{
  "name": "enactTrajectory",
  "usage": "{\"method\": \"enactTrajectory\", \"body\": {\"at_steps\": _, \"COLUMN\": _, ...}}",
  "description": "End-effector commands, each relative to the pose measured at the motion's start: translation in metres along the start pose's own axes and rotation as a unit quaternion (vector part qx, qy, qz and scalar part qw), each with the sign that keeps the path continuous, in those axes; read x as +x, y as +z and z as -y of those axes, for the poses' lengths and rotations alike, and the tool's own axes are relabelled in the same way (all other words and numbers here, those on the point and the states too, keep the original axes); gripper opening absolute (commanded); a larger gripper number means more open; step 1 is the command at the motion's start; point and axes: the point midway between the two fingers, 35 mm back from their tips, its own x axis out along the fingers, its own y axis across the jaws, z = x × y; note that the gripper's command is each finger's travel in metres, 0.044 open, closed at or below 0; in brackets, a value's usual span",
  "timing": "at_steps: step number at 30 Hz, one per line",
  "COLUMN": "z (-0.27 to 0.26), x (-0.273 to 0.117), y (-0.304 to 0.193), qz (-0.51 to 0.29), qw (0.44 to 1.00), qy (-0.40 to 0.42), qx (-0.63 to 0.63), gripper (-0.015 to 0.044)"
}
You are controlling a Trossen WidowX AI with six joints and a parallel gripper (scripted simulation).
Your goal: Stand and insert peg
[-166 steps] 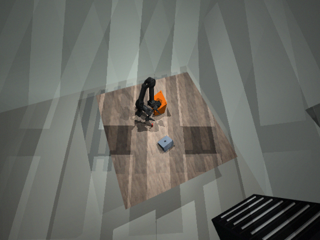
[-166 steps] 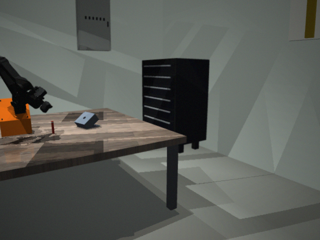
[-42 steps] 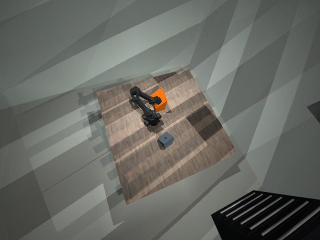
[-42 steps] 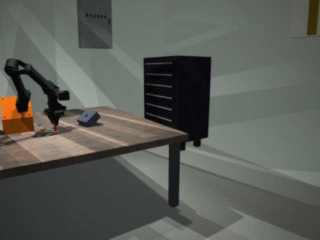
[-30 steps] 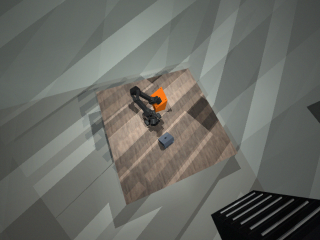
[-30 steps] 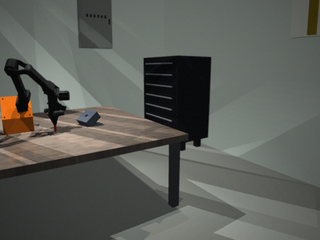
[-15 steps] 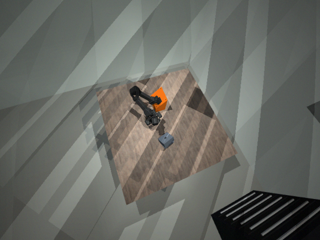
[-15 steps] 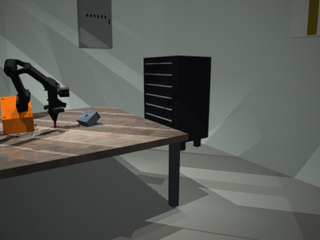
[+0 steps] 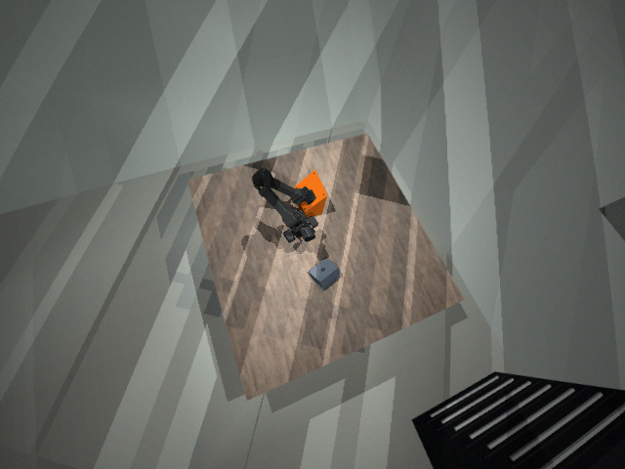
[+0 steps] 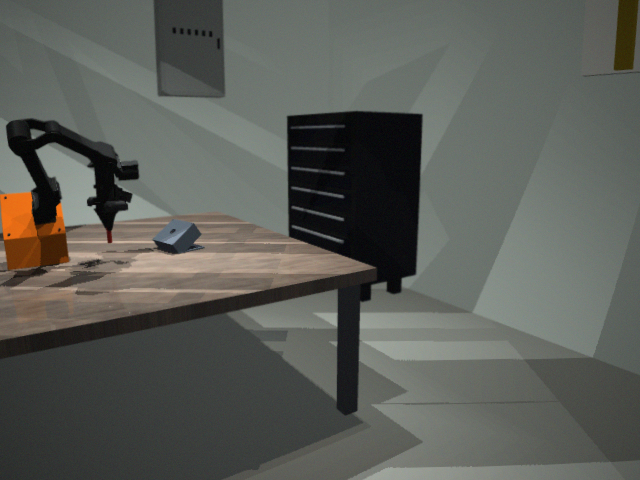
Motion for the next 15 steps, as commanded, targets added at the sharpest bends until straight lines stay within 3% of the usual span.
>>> {"method": "enactTrajectory", "body": {"at_steps": 1, "z": 0.0, "x": -0.011, "y": 0.0, "qz": 0.001, "qw": 1.0, "qy": -0.005, "qx": 0.001, "gripper": 0.0}}
{"method": "enactTrajectory", "body": {"at_steps": 15, "z": -0.003, "x": -0.017, "y": 0.019, "qz": 0.038, "qw": 0.999, "qy": 0.005, "qx": 0.017, "gripper": 0.0}}
